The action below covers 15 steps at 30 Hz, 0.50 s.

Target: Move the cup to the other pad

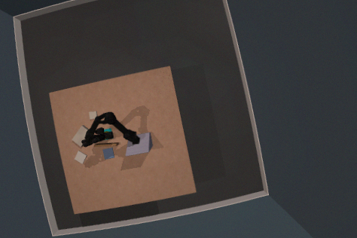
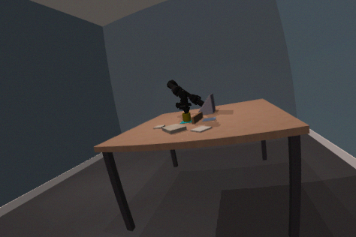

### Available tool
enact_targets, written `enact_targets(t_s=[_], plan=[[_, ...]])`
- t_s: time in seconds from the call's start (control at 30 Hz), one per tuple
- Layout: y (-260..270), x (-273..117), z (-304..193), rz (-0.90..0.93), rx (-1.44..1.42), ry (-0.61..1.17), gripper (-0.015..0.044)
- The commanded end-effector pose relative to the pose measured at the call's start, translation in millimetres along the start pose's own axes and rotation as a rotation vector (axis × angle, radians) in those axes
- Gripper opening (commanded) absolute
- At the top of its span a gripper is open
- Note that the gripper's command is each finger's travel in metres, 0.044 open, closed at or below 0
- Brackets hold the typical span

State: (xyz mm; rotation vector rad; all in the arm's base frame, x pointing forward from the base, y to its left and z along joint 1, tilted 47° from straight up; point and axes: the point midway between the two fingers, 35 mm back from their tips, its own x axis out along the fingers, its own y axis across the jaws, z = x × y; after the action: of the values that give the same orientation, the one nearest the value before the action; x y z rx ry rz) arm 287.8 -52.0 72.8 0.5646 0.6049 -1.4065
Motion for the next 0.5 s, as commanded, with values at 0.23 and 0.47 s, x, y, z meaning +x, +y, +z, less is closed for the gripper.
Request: enact_targets(t_s=[0.23,0.47], plan=[[0.0,-0.4,-0.1,0.000,0.002,0.000,0.0147],[0.5,-7.6,-0.4,0.000,0.001,0.001,0.0147]])
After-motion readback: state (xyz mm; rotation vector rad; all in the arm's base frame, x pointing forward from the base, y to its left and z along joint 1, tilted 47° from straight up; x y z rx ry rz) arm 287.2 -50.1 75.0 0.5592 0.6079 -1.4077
